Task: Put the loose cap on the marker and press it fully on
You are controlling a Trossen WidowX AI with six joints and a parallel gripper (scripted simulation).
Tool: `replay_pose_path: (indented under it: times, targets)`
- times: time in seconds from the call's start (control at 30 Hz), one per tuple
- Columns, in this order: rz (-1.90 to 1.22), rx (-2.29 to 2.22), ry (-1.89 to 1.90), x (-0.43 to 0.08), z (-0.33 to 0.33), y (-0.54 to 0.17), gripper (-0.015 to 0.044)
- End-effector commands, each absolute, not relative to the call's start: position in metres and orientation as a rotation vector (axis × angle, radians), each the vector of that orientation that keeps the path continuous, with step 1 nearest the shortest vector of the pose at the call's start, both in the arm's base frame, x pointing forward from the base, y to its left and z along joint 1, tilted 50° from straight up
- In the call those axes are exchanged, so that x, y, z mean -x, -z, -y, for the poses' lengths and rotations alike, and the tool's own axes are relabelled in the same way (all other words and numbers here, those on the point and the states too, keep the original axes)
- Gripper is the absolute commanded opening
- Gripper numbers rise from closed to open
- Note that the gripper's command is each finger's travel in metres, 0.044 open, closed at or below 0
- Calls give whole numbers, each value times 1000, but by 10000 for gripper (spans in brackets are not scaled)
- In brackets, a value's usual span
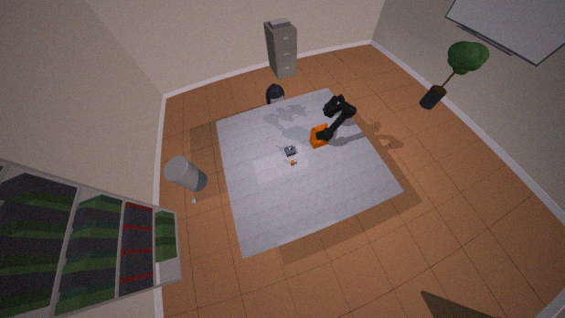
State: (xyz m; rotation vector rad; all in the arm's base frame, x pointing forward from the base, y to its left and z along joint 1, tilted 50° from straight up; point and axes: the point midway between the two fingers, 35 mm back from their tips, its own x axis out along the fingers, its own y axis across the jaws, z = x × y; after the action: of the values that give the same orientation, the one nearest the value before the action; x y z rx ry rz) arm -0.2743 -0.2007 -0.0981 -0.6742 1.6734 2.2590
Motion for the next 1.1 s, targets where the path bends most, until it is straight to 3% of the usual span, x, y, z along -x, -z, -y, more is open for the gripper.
replay_pose_path:
  times: [0.0, 0.17, 0.43, 0.63, 1.07]
  targets:
    - [-1667, 688, -2267, 273, 203, 99, 374]
    - [-1459, 1046, -2470, 232, 260, 109, 242]
    - [-956, 1717, -2747, 122, 338, 117, 242]
    - [-458, 2221, -2829, 20, 362, 114, 242]
    - [1057, 2978, -2545, -180, 298, 82, 242]
